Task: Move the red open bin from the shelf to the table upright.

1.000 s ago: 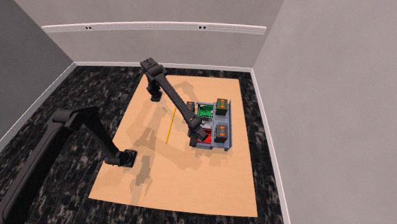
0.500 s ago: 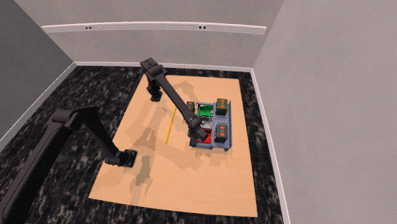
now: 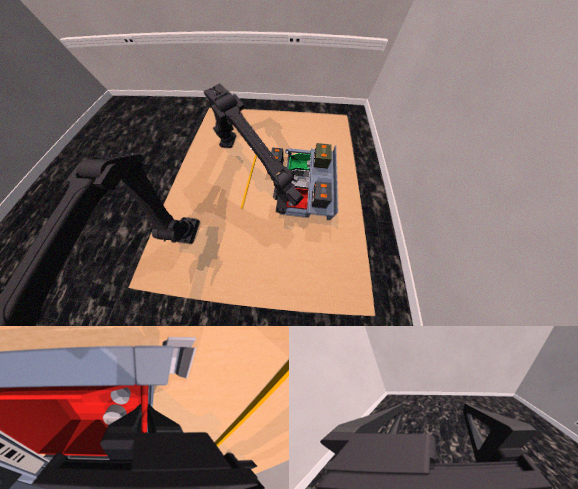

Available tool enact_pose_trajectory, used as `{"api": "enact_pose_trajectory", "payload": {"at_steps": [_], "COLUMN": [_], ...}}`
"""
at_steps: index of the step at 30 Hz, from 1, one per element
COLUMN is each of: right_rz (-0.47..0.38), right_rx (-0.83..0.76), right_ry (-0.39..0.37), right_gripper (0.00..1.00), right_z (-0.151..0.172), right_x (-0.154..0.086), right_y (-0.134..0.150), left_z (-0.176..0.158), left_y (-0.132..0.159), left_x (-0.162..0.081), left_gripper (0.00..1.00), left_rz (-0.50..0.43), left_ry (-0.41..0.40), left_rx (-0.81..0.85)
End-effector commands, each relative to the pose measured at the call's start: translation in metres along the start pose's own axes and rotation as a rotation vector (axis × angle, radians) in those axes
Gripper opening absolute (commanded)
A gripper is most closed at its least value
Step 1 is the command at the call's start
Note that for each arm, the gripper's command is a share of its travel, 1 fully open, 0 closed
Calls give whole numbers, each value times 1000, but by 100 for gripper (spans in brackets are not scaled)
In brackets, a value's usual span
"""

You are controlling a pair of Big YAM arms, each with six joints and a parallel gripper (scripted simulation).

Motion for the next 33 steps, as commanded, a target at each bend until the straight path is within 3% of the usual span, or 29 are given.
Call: {"api": "enact_pose_trajectory", "payload": {"at_steps": [1, 33], "right_rz": [-16, -16], "right_rx": [16, 16], "right_ry": [6, 6], "right_gripper": [100, 100], "right_z": [-4, -4], "right_x": [-8, -8], "right_y": [-12, -12], "left_z": [3, 5], "left_y": [0, -3], "left_x": [-19, -29], "left_gripper": [0, 0], "left_rz": [-22, -32], "left_ry": [-23, -35], "left_rx": [-4, -1]}}
Point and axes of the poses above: on each arm, the point where the finger pads meet when closed, its own x axis out along the fingers, its own z axis across the jaws, y = z × x, the point moved 10 cm from there along -x, back along the fingers, and after that the axes turned 5 degrees about x, right-handed, at the moved point
